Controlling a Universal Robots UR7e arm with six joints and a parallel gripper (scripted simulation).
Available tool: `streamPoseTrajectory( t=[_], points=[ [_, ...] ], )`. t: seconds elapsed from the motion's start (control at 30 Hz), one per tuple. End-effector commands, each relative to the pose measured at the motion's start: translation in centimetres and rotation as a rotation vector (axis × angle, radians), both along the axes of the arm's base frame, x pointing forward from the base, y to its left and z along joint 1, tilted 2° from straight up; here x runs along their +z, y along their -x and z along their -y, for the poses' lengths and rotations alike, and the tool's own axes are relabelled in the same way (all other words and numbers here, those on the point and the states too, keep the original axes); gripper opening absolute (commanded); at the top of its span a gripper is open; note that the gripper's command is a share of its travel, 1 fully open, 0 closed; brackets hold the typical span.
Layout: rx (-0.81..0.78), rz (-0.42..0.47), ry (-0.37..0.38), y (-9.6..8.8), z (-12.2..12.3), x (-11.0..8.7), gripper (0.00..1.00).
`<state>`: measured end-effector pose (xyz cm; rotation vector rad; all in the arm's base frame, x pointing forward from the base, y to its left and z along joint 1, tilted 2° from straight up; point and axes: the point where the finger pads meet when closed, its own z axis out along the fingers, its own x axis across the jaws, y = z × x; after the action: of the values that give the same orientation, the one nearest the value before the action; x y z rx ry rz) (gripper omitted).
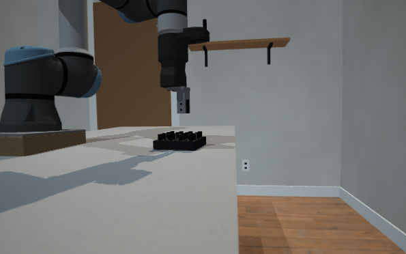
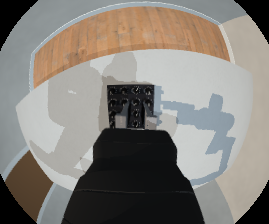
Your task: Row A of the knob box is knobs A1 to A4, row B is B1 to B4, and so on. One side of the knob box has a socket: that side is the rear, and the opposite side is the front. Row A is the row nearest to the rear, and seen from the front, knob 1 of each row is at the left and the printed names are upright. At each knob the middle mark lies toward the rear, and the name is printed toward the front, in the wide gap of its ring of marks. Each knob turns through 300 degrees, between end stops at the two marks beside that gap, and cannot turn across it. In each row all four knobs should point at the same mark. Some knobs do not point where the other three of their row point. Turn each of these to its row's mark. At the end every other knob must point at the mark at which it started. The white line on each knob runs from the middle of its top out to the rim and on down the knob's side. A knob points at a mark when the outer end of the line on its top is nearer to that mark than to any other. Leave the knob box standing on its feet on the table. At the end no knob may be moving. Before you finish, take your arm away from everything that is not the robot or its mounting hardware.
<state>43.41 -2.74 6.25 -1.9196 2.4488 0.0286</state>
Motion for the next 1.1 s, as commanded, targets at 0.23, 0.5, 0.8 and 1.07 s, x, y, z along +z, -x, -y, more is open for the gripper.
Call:
streamPoseTrajectory(
  t=[0.23,0.5,0.8,1.07],
  points=[
    [0.000,0.001,0.000,0.0,0.0,-0.1,0.46],
    [0.000,0.001,0.000,0.0,0.0,-0.6,0.46],
    [0.000,0.001,0.000,-0.1,0.0,-1.4,0.46],
    [0.000,0.001,0.000,-0.1,0.0,-2.5,0.46]
  ],
)
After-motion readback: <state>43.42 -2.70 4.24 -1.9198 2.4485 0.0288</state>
